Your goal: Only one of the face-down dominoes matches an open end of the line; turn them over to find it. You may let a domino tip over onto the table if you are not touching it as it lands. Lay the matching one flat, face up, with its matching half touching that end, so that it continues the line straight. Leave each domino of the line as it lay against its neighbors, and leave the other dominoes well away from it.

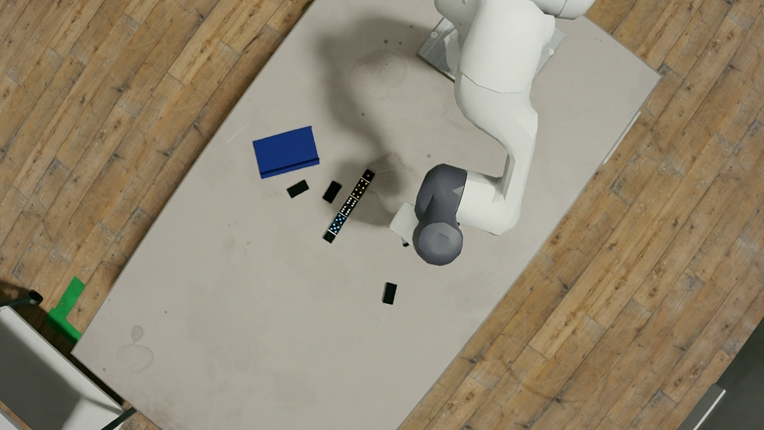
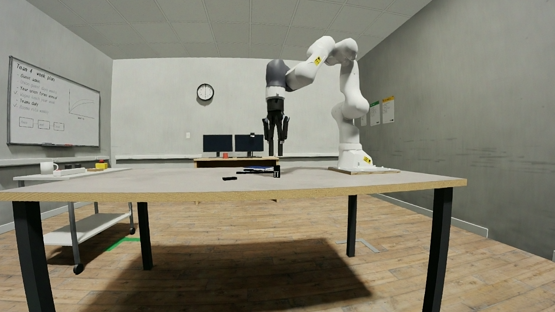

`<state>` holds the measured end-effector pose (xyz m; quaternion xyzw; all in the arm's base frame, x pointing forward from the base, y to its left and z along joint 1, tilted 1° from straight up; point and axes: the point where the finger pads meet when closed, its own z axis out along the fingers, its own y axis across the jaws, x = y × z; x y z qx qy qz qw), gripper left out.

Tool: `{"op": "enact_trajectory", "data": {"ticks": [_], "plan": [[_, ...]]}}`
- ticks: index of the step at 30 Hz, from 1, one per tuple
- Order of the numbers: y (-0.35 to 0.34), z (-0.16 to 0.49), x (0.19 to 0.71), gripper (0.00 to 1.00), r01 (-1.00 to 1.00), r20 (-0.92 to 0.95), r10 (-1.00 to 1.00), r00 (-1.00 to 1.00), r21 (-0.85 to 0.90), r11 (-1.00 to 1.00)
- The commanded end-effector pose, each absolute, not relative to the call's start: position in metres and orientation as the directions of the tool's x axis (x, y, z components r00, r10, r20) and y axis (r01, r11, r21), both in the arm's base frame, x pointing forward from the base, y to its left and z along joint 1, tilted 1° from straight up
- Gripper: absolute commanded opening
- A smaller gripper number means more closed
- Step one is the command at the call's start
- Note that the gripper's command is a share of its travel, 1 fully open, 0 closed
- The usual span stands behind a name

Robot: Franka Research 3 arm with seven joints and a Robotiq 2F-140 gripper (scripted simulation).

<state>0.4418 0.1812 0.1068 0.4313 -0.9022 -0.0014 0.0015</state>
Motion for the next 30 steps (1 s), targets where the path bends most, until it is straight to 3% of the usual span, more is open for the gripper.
{"op": "enact_trajectory", "data": {"ticks": [1, 30], "plan": [[0.181, 0.106, 0.441, 0.34, -0.789, 0.004, -0.789, -0.614, 0.008, 0.614], [0.181, 0.096, 0.441, 0.34, -0.789, 0.004, -0.789, -0.614, 0.008, 0.614]]}}
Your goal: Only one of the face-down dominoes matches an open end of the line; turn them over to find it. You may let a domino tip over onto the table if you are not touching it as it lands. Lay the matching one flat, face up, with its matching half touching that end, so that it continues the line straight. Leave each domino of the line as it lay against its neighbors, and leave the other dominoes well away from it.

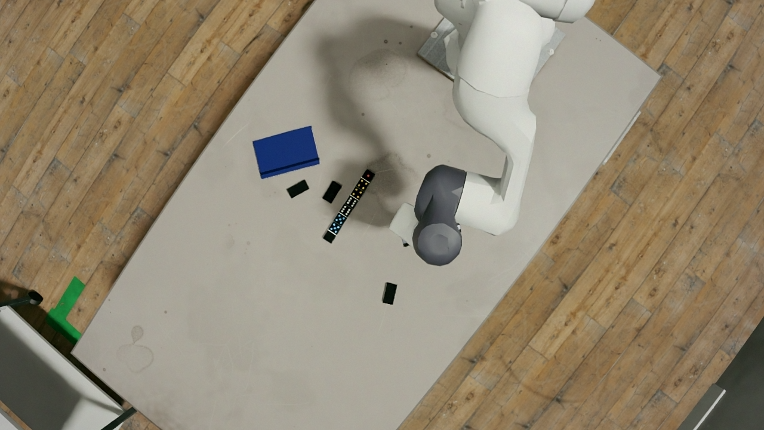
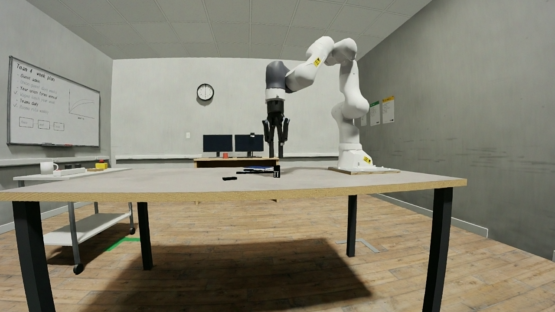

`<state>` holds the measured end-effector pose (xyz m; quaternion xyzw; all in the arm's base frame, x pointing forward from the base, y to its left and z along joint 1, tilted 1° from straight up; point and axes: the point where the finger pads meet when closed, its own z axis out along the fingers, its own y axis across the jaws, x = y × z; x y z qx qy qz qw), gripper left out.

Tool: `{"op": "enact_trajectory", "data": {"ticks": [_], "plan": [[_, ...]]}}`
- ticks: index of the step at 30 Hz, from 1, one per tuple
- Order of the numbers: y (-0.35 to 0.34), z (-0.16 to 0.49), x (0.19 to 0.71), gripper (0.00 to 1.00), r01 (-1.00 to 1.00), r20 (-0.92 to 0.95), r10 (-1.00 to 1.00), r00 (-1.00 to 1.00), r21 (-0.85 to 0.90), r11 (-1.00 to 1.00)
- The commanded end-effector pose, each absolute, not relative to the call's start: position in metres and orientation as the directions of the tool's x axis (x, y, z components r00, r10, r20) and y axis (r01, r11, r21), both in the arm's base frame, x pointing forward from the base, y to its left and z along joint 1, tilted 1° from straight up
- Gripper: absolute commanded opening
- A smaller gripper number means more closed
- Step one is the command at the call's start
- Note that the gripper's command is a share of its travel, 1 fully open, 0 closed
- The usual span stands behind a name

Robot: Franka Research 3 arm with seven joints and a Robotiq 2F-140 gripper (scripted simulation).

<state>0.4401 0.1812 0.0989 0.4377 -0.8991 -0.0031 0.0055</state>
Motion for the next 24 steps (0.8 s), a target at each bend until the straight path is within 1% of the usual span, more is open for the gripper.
{"op": "enact_trajectory", "data": {"ticks": [1, 24], "plan": [[0.181, 0.095, 0.441, 0.34, -0.789, 0.004, -0.789, -0.614, 0.008, 0.614], [0.181, 0.078, 0.442, 0.34, -0.789, 0.004, -0.789, -0.614, 0.008, 0.614]]}}
